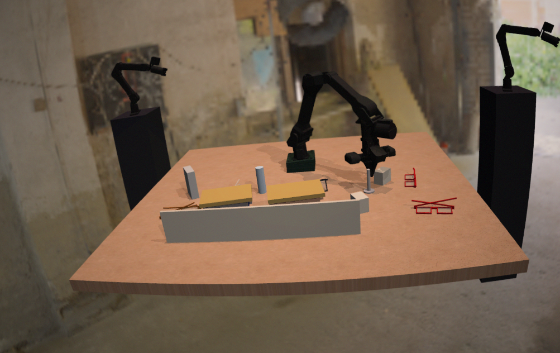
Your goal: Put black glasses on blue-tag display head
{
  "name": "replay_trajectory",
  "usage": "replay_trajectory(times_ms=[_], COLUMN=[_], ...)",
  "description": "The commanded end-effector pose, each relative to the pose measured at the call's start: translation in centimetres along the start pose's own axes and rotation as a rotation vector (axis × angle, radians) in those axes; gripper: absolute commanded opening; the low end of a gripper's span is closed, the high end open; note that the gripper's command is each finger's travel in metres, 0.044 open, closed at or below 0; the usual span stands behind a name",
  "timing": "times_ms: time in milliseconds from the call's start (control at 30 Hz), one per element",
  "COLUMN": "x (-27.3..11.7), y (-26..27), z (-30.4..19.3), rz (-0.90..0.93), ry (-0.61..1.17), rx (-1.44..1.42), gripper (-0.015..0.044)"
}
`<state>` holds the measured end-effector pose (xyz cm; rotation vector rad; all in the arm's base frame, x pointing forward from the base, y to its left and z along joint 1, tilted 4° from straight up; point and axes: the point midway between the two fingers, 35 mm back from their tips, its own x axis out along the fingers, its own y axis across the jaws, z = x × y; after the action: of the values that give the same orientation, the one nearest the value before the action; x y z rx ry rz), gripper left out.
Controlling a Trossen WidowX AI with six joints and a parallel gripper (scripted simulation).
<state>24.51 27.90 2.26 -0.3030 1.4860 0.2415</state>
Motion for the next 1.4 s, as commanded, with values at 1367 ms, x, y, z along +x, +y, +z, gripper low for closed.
replay_trajectory(times_ms=[1367], x=[-4.9], y=[-0.6], z=[0.0], rz=[-0.004], ry=[0.004], rx=[0.003], gripper=[0.0000])
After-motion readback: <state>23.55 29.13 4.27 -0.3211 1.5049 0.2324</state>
